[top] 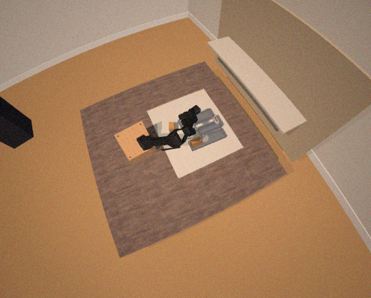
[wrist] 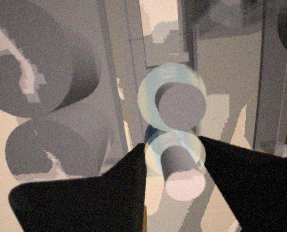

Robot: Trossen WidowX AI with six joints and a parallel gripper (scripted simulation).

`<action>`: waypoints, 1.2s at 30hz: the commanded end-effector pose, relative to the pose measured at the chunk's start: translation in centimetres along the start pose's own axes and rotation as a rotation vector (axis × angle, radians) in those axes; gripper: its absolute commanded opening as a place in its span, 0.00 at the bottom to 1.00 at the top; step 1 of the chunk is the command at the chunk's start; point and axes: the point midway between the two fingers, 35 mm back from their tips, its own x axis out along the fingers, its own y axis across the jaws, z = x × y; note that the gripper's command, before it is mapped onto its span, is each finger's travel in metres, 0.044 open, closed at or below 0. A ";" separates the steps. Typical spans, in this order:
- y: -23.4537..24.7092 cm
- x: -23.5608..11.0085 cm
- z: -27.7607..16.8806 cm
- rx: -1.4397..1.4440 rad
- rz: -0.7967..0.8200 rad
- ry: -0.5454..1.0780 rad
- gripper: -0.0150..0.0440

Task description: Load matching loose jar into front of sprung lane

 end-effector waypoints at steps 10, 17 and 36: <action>-0.1 0.0 -0.1 0.006 -0.007 -0.008 0.25; -0.1 0.0 -0.2 0.006 -0.007 -0.008 0.25; 0.0 0.0 -0.6 0.005 -0.007 -0.008 0.25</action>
